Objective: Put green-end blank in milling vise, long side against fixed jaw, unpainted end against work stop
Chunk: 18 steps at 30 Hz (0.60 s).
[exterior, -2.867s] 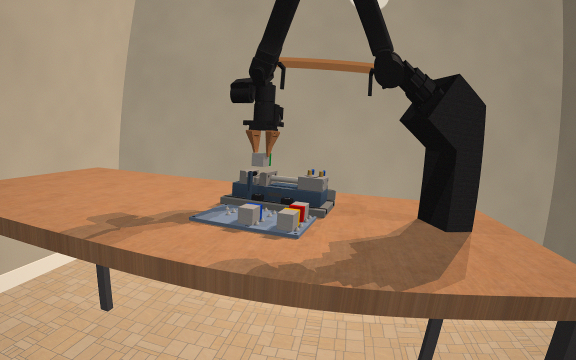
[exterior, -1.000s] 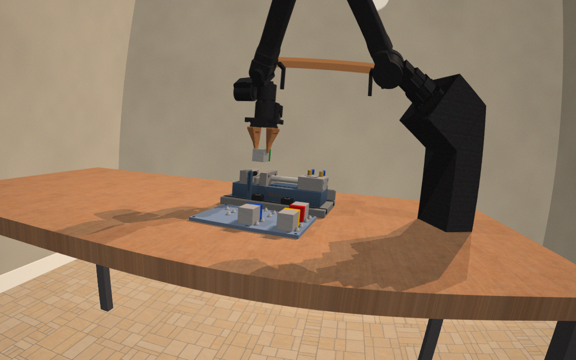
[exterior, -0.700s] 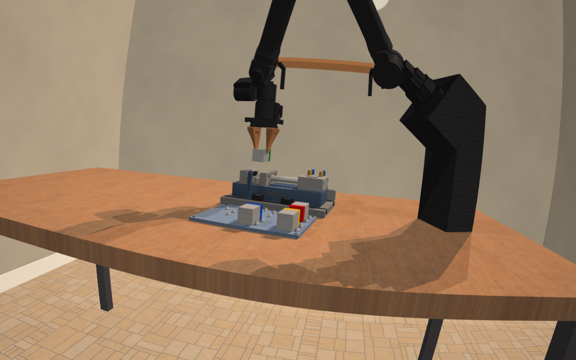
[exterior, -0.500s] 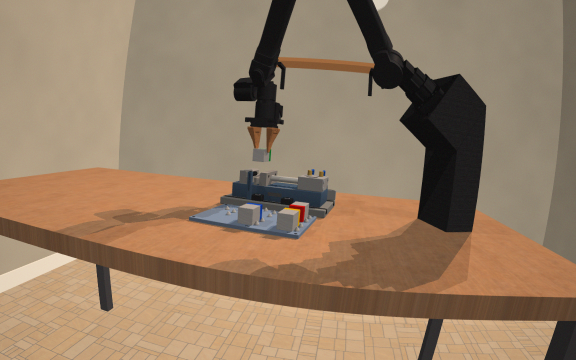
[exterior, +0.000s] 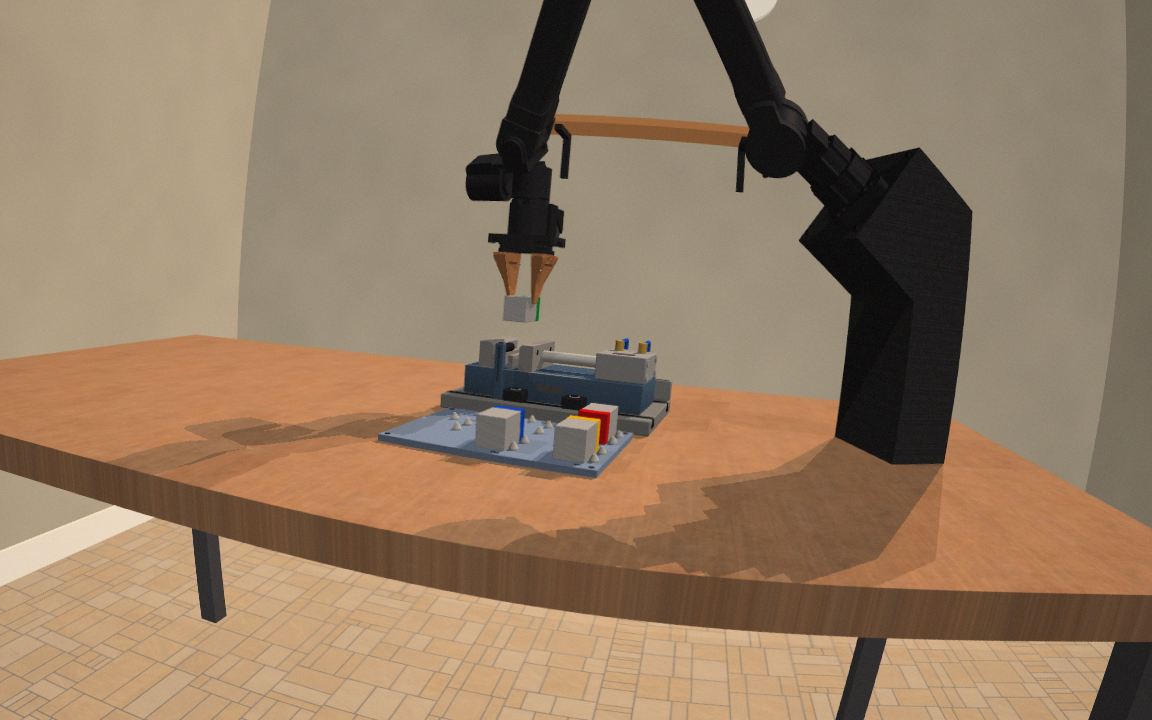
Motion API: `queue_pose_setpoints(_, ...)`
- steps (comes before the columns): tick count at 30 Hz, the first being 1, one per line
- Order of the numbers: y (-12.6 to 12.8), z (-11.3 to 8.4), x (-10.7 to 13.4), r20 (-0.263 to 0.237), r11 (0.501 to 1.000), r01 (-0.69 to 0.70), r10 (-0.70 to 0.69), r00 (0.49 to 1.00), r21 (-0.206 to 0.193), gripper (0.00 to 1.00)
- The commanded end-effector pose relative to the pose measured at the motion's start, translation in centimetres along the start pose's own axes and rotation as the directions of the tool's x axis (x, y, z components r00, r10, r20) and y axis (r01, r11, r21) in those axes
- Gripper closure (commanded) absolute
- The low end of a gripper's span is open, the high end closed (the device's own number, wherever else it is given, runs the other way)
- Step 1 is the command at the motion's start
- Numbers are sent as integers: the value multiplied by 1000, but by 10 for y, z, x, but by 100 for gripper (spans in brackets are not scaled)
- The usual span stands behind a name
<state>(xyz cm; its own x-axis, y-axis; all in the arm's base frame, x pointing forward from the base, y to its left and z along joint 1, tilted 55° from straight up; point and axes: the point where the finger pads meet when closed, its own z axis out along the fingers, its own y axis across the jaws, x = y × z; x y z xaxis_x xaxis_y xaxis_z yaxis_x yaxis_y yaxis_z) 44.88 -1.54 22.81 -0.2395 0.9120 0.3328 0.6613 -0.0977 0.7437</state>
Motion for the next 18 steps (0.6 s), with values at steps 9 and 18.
queue_pose_setpoints(9, 16, -8, -6, 13, 1000, 14, -14, 1000, -19, 100)
queue_pose_setpoints(18, 16, -8, -6, 13, 1000, 14, -14, 1000, -19, 100)
